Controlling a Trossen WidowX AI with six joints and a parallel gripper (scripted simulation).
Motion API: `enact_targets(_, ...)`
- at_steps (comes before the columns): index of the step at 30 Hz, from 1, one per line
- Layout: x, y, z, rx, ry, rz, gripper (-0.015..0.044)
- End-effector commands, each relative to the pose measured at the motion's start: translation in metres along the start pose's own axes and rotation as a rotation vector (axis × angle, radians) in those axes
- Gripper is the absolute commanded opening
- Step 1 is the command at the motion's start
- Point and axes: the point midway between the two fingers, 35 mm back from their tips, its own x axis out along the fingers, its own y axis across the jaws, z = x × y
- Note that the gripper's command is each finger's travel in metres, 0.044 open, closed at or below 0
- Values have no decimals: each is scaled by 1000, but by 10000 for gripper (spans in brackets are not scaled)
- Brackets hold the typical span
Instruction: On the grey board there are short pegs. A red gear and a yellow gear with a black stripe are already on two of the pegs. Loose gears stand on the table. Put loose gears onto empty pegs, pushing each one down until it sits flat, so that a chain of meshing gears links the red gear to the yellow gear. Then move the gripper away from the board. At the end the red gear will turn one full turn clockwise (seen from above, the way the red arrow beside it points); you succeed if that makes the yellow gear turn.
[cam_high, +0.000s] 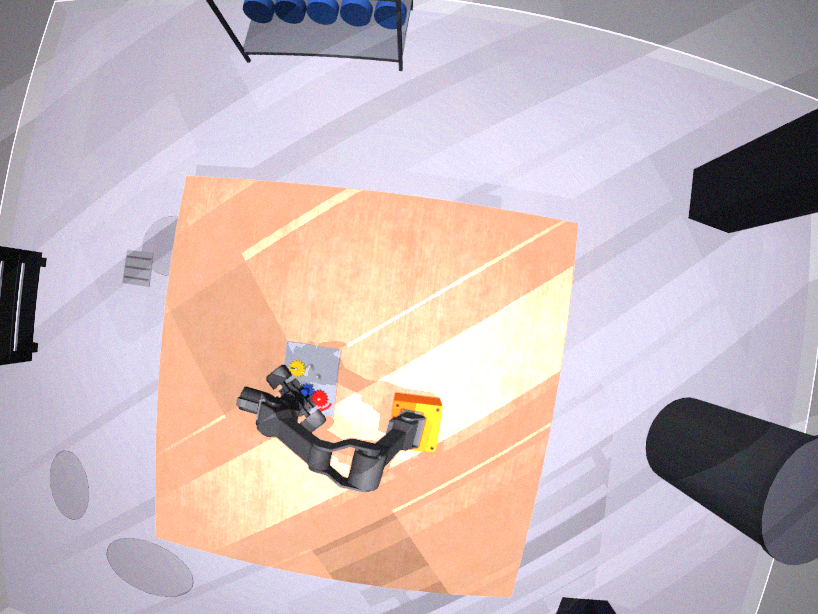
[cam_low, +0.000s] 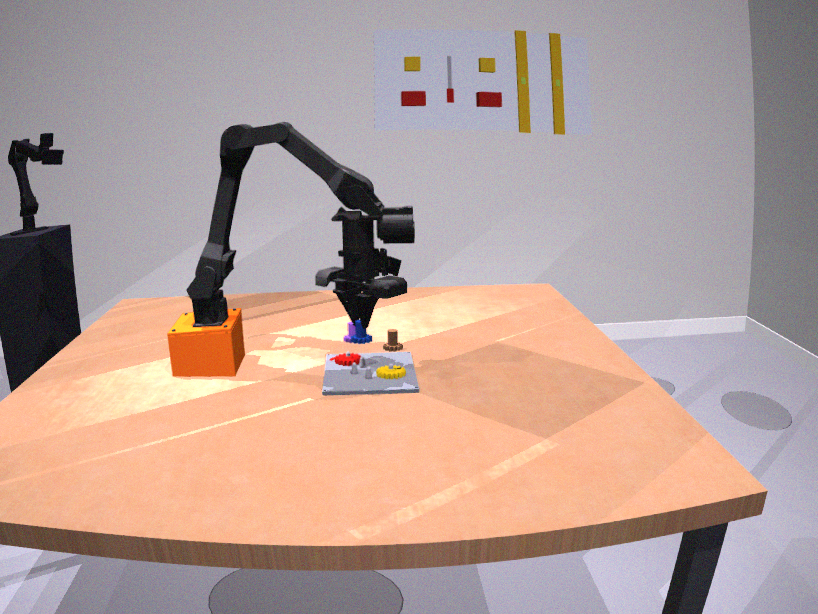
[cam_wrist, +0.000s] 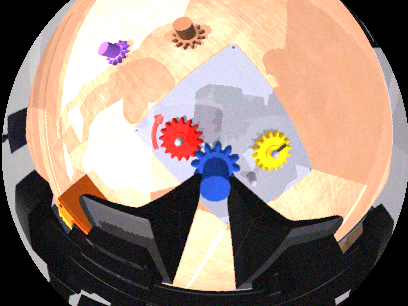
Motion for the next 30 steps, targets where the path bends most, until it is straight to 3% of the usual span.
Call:
enact_targets(1, 0, -1, 0, -10, 4, -3, 0)
enact_targets(16, 19, -1, -1, -230, 4, -3, 0)
enact_targets(30, 38, -1, 0, -5, 4, -3, 0)
